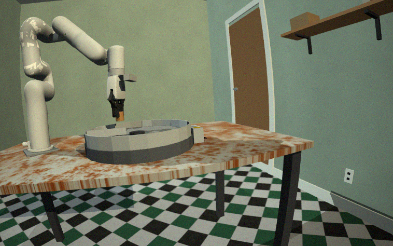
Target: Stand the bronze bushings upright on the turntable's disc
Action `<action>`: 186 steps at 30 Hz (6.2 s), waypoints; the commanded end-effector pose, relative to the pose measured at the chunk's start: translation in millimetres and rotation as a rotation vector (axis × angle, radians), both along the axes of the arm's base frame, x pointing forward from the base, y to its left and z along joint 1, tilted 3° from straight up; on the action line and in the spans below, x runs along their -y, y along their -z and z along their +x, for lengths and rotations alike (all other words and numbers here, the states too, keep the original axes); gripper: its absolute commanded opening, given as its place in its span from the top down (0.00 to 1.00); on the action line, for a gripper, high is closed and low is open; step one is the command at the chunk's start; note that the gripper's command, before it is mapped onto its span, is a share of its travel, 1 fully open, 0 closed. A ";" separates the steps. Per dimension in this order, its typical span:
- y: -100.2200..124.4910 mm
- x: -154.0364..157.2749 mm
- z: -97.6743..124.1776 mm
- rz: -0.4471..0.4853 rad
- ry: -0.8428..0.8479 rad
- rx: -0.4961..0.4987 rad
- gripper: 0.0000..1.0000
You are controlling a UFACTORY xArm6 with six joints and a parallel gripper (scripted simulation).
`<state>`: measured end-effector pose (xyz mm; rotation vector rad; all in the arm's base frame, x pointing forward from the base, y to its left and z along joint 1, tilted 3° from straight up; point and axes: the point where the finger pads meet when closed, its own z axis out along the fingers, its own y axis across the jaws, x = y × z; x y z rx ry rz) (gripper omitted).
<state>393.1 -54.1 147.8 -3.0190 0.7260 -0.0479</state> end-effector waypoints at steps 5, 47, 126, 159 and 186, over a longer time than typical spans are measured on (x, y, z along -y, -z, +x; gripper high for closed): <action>12.0 0.6 2.4 -0.001 0.000 0.005 1.00; 41.3 -0.6 3.7 -0.001 0.000 0.005 1.00; 46.9 -0.8 4.0 -0.001 0.000 0.005 0.51; 1.2 0.5 2.0 -0.001 0.000 0.005 0.51; -3.0 -173.7 -30.6 -0.029 -0.694 0.024 0.52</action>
